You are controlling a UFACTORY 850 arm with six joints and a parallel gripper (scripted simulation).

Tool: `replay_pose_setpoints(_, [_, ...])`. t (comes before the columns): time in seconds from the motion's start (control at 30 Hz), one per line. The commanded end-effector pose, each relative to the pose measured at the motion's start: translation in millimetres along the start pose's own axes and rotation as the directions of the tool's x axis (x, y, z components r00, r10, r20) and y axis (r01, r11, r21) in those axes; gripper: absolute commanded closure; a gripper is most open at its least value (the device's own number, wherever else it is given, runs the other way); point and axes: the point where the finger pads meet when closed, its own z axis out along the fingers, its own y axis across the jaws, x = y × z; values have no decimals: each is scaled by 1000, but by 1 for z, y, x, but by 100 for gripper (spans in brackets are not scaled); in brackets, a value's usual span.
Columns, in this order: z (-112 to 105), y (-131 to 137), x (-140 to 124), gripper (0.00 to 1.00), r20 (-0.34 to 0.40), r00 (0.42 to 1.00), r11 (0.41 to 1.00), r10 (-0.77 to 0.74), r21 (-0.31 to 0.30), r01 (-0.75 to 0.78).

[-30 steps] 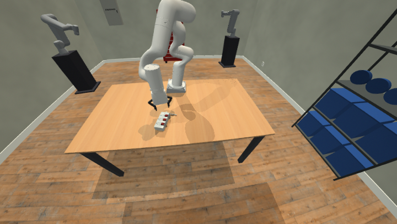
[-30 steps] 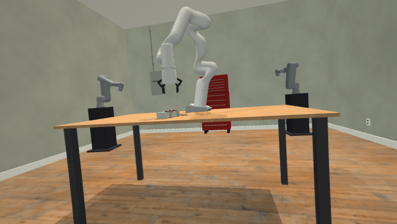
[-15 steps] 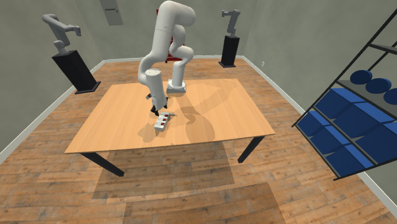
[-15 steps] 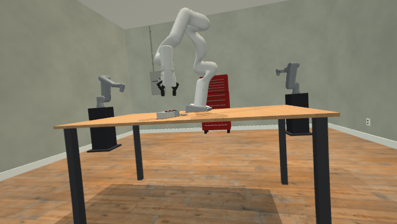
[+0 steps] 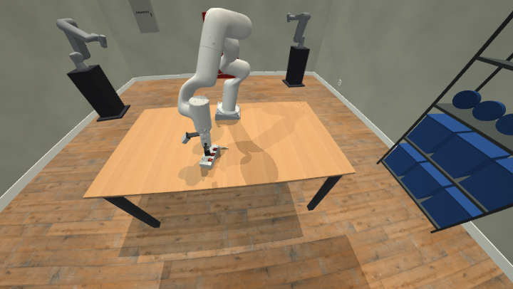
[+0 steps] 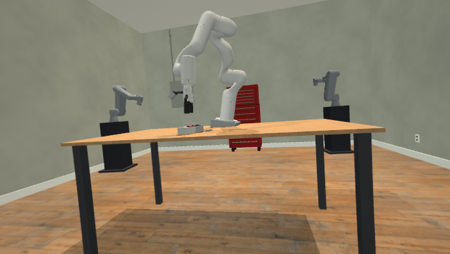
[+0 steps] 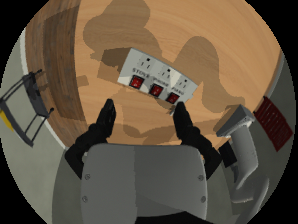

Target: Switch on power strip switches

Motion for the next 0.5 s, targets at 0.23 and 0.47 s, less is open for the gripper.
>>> replay_pose_setpoints(0.23, [12, -9, 6, 0, 4, 826, 826, -564, 36, 563])
replay_pose_setpoints(0.47, [16, -11, 7, 0, -5, 579, 578, -815, 52, 814])
